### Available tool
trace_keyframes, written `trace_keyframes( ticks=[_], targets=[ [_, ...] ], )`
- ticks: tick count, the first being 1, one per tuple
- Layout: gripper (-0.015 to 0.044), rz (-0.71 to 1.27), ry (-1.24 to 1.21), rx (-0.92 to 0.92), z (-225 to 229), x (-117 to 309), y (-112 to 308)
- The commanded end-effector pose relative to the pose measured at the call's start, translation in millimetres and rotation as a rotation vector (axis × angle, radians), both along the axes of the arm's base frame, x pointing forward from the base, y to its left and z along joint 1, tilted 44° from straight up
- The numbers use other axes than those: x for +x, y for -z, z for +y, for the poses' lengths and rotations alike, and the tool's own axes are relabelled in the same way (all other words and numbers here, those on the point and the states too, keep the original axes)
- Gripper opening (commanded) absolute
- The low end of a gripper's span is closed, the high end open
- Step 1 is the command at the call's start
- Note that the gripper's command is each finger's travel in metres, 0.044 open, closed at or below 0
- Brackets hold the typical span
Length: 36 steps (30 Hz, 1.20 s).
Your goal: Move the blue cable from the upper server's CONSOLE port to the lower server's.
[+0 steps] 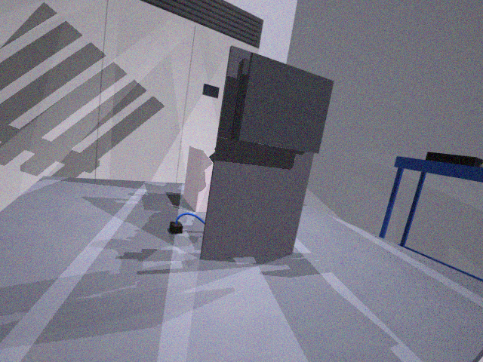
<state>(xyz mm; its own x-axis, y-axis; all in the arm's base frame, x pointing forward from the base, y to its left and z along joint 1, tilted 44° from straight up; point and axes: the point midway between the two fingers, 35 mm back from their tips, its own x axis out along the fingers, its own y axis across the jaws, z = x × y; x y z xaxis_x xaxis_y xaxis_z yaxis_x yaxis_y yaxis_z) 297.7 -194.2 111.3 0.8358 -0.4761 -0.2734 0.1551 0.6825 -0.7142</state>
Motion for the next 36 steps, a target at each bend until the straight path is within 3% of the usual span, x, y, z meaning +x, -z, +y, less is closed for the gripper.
trace_keyframes(
  ticks=[1,36],
  targets=[
    [0.0,-0.007,0.01,-0.003,-3,2,-4],
    [0.0,-0.008,0.012,-0.004,-7,17,-7]
  ],
)
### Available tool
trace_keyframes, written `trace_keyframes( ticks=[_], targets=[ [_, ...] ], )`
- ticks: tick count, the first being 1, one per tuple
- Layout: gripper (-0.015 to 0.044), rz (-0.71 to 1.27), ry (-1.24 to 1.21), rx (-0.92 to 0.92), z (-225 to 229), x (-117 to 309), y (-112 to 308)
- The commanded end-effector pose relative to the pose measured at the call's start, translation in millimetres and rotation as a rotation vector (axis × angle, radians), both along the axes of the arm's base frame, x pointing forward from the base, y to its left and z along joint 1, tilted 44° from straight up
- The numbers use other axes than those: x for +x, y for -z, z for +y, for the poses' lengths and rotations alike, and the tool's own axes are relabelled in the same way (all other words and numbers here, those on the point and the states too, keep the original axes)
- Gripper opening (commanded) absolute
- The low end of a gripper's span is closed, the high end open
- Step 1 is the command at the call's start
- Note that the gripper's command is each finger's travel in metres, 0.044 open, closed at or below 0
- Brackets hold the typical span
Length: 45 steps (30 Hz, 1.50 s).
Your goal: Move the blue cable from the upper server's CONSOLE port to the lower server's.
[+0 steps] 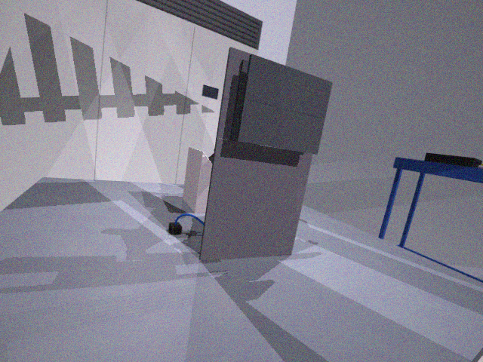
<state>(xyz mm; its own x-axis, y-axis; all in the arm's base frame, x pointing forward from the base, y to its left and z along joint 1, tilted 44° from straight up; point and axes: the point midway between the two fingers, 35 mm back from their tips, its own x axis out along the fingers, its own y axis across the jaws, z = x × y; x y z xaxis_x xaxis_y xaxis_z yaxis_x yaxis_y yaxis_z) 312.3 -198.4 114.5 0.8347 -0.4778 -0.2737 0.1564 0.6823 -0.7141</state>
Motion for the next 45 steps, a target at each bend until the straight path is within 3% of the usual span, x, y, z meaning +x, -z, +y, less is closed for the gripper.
trace_keyframes(
  ticks=[1,45],
  targets=[
    [0.0,-0.009,0.01,-0.004,-3,3,-3],
    [0.0,-0.011,0.011,-0.005,-8,20,-4]
  ],
)
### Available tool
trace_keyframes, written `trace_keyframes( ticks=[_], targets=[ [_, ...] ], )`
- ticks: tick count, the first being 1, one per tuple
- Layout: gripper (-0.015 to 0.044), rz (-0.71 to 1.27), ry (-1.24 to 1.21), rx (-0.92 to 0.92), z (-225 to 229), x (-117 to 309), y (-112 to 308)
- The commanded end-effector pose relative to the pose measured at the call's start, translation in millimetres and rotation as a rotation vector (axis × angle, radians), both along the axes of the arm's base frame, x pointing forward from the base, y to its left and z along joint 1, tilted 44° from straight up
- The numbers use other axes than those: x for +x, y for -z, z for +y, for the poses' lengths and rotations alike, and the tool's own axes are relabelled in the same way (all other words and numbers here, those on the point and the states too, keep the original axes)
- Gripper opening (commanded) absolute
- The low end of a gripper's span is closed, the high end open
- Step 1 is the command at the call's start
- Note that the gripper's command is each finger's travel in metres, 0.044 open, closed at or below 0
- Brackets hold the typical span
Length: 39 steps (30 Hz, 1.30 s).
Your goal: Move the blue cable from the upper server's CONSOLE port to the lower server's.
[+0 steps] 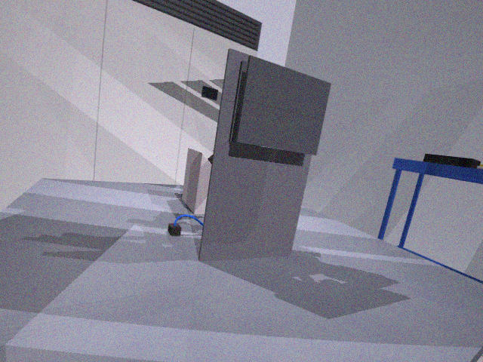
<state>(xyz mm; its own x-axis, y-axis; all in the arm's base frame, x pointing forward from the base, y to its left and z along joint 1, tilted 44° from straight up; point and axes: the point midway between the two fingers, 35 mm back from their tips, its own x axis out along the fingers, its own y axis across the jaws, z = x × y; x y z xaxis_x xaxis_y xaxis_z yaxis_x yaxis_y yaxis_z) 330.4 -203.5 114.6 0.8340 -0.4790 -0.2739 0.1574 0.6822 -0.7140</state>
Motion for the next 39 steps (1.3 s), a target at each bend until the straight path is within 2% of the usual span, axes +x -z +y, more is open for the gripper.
trace_keyframes(
  ticks=[1,39],
  targets=[
    [0.0,-0.011,0.01,-0.005,-2.6,2.1,-3.6],
    [0.0,-0.012,0.011,-0.006,-4.4,9.6,-2.1]
  ],
)
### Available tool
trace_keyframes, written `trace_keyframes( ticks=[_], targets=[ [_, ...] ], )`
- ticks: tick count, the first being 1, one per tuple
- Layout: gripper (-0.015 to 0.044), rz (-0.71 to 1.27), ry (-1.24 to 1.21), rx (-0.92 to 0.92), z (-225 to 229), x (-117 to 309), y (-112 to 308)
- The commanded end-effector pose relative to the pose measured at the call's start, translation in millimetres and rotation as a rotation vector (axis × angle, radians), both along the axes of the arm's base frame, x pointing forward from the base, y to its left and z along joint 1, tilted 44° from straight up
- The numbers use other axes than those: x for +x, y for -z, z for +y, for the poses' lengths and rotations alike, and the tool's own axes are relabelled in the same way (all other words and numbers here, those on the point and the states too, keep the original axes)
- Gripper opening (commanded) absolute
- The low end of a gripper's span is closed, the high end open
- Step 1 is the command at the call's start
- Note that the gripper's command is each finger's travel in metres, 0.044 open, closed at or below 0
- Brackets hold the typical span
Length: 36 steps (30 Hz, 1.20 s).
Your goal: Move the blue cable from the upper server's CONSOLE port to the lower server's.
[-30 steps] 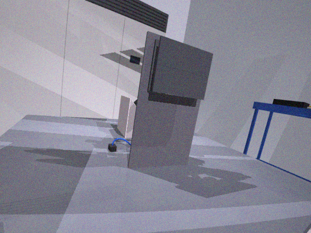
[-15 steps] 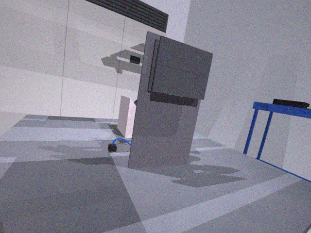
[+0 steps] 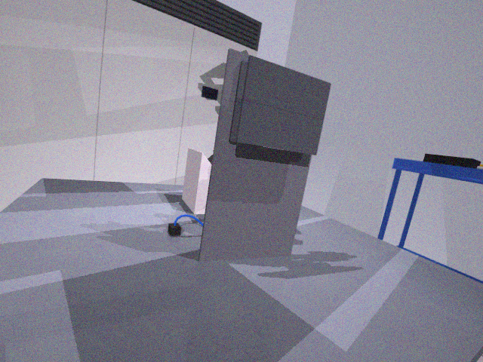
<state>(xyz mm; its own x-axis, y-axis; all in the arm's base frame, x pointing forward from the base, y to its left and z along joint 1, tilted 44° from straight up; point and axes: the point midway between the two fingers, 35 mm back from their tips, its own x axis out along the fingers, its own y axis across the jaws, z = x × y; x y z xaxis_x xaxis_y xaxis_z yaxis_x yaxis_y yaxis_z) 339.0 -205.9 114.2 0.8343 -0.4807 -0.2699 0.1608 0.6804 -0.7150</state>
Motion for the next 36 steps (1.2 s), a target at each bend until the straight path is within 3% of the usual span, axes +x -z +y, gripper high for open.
trace_keyframes(
  ticks=[1,36],
  targets=[
    [0.0,-0.009,0.01,-0.004,-2.1,1.3,-2.5],
    [0.0,-0.01,0.011,-0.004,-4.2,8.5,-2.4]
  ],
)
